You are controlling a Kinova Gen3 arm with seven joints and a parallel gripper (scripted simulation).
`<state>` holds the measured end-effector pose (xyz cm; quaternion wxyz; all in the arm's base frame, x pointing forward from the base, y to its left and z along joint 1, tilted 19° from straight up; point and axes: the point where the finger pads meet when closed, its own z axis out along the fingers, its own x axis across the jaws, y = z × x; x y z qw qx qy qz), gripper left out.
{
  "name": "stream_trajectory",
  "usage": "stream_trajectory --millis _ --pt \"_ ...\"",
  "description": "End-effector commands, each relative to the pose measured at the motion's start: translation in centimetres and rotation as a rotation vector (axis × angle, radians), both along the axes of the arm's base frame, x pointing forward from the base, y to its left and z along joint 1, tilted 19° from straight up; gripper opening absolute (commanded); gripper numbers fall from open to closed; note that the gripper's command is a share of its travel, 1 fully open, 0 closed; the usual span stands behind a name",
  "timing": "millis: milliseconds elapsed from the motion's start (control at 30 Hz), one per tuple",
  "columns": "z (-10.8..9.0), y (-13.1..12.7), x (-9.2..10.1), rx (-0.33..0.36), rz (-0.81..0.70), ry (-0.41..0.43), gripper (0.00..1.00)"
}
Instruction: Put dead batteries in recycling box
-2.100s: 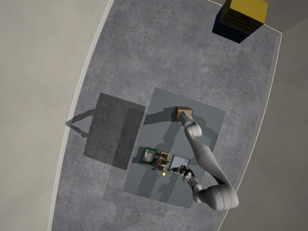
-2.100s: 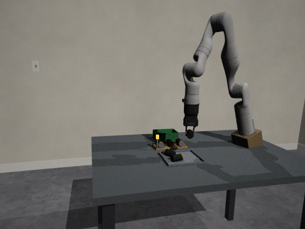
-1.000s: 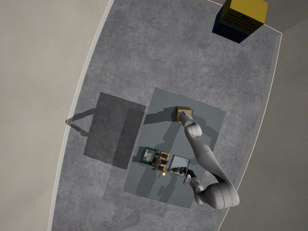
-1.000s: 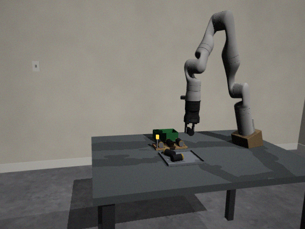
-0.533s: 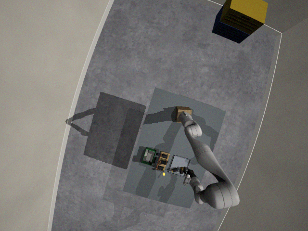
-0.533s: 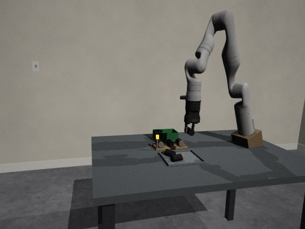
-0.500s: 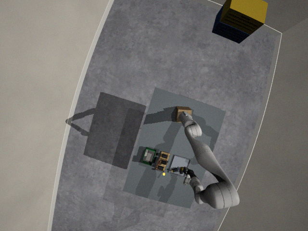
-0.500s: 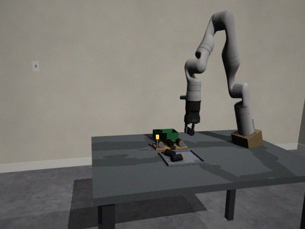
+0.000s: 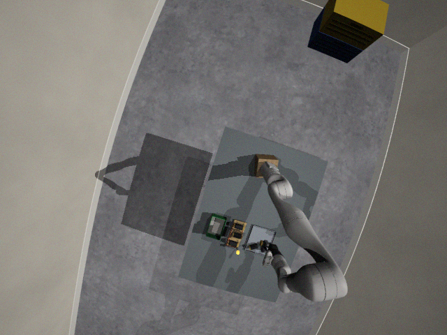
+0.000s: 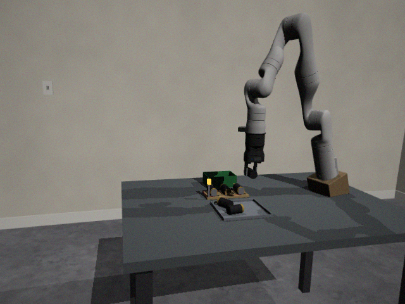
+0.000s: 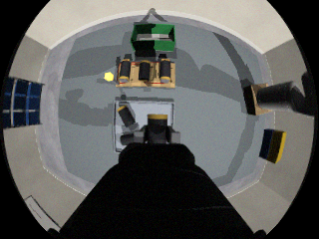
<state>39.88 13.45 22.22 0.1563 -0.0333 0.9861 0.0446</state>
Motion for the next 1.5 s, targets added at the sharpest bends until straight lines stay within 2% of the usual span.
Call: stream_trajectory --millis 0,133,1100,1267,1467 --pt "0.1 -1.5 -0.1 0.003 -0.012 -0.003 0.57" --pt "0.0 -2.2 -0.1 0.003 -0.012 -0.003 0.57" --pt "-0.2 -2.2 -0.1 0.003 -0.014 -0.003 0.57" --pt "-1.6 -2.1 0.4 0.003 -0.014 -0.003 0.57" --pt "-4.6 -1.8 1.3 0.003 -0.014 -0.003 0.57"
